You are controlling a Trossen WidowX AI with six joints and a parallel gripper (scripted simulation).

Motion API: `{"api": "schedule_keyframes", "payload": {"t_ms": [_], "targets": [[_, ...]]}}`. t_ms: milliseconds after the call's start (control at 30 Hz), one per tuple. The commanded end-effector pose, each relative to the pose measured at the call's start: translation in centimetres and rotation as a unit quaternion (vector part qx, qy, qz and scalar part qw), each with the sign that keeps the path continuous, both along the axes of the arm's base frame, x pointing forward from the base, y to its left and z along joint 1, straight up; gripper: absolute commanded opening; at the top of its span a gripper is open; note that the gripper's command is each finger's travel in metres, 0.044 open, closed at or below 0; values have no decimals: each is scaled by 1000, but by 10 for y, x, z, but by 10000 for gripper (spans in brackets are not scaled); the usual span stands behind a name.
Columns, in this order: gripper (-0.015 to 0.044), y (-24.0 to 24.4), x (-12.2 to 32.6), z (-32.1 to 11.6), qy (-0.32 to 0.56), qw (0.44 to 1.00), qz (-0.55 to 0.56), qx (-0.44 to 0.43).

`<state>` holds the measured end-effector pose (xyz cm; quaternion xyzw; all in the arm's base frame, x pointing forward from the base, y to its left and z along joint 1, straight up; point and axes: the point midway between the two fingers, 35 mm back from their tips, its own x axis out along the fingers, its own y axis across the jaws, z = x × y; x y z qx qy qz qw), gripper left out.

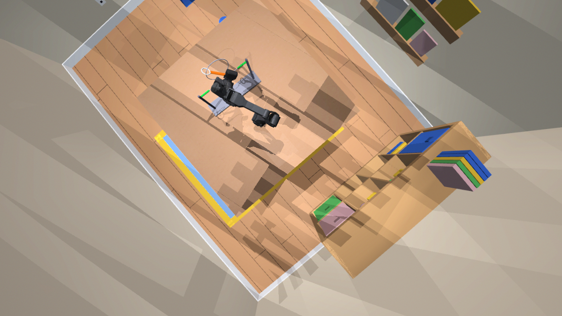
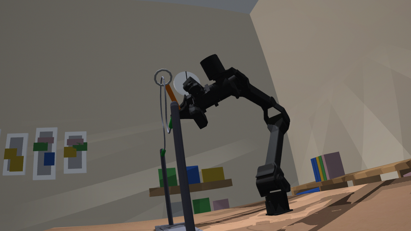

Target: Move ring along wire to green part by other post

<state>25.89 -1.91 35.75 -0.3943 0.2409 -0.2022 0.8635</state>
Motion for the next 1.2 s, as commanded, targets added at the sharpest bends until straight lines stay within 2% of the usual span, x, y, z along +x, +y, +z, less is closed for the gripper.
{"api": "schedule_keyframes", "payload": {"t_ms": [0, 1167], "targets": [[-150, -1, 0, -1, 4, 1000, 0, -25], [-150, -8, -1, 14, 18, 968, -1, -249]]}}
